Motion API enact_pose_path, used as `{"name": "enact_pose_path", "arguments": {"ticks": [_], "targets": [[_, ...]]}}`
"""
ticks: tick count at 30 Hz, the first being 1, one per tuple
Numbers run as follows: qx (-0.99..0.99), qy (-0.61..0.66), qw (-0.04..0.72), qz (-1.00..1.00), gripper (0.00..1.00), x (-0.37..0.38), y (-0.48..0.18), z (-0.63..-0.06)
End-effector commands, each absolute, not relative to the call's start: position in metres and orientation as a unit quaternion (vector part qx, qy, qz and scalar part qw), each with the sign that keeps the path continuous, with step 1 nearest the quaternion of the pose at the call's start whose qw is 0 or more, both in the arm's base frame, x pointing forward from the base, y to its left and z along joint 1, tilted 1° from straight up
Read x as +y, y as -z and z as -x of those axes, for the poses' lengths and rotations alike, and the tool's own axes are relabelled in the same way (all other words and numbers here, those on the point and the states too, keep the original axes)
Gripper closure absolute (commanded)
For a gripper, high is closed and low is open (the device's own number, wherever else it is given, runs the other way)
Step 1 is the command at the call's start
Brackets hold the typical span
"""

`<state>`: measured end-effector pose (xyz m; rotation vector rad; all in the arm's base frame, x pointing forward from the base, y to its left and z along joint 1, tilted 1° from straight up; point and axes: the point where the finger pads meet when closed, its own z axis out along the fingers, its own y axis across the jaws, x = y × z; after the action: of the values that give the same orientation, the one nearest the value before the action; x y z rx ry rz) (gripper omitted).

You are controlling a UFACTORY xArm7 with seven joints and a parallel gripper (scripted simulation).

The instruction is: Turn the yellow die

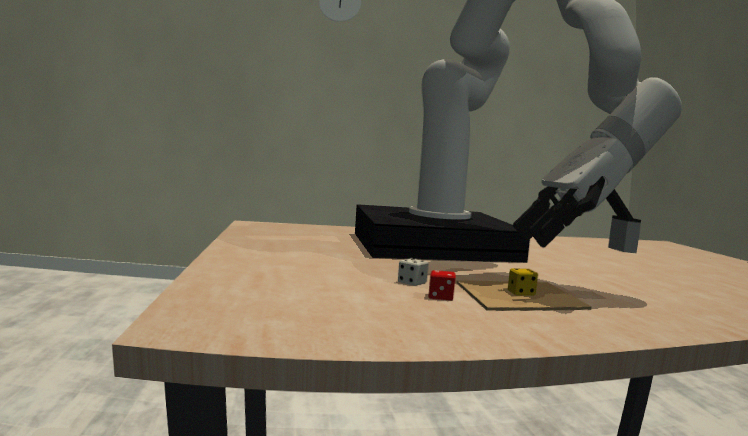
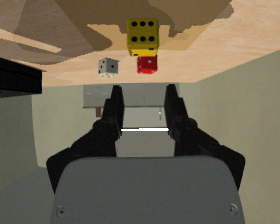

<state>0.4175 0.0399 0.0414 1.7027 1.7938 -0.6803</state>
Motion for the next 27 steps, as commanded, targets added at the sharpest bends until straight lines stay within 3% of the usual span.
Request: {"name": "enact_pose_path", "arguments": {"ticks": [1,27], "targets": [[0.67,0.253,0.285,-0.637,0.53,0.04,-0.036,-0.419],[0.67,0.253,0.285,-0.637,0.53,0.041,0.004,-0.42]]}}
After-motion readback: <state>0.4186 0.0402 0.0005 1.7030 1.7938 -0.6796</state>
